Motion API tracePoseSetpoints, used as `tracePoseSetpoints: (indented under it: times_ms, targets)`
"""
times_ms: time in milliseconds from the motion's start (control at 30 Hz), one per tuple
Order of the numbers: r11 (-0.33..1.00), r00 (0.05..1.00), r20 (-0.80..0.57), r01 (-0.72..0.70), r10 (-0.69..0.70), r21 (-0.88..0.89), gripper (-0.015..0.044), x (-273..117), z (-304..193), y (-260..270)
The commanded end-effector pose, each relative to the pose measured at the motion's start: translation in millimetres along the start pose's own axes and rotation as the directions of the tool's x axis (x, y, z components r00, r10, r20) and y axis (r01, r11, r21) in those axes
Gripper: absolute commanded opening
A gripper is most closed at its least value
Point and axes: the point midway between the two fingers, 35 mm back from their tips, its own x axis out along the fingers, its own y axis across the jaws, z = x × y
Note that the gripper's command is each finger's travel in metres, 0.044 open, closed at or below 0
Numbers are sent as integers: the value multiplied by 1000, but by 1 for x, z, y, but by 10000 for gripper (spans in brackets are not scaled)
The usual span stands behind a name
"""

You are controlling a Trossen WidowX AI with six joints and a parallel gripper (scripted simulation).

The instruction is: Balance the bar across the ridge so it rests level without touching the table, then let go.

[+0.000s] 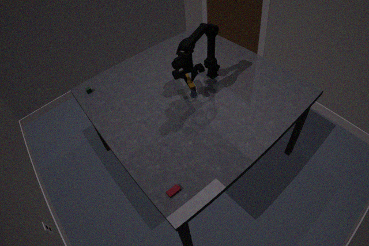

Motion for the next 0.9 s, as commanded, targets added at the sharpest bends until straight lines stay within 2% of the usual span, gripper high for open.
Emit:
tracePoseSetpoints:
  times_ms: [0,233,867]
  targets:
    - [998,1000,3,-1,1,68,0,0,-13,-9]
    - [985,1000,1,0,0,173,0,0,-32,-20]
    - [985,1000,1,0,0,174,0,25,-34,-18]
